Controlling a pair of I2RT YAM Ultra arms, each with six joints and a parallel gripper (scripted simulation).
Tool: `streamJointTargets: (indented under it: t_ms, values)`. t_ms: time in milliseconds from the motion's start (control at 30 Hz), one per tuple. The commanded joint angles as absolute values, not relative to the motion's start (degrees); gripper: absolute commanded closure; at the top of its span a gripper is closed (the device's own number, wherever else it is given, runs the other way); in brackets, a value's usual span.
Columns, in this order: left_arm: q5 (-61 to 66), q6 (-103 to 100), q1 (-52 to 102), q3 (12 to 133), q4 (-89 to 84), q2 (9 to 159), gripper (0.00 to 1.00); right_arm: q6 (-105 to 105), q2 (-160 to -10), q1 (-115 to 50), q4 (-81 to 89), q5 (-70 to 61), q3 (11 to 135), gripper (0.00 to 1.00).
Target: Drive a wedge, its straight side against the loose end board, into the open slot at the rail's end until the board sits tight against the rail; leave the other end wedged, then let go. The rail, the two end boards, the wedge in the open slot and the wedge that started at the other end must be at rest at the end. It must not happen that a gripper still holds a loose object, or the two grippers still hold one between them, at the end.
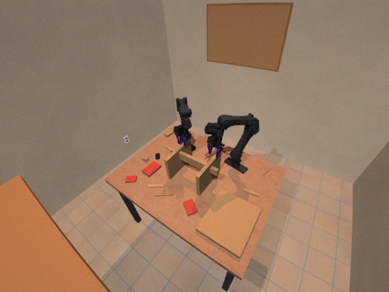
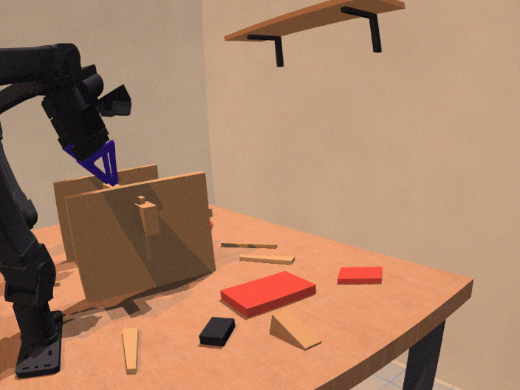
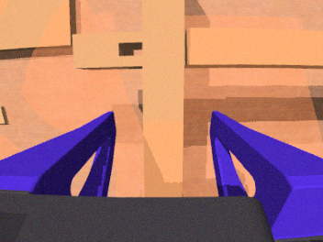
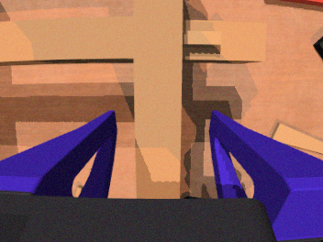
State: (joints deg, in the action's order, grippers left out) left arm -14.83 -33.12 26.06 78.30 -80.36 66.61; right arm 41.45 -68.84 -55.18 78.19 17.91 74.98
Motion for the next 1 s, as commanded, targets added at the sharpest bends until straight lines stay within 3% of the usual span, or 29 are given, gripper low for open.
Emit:
streamJointTargets:
  t_ms: [0, 933, 967]
  values:
    - [-15.5, -32.8, 26.5, 78.3, -80.4, 65.9, 0.46, 41.1, -67.0, -55.2, 75.6, 18.6, 73.5, 0.47]
    - [-15.5, -32.8, 26.5, 78.3, -80.4, 65.9, 0.46, 41.2, -64.8, -55.2, 69.6, 18.4, 67.6, 0.47]
    - [-15.5, -32.8, 26.5, 78.3, -80.4, 65.9, 0.46, 41.3, -65.1, -55.2, 69.6, 18.4, 67.4, 1.0]
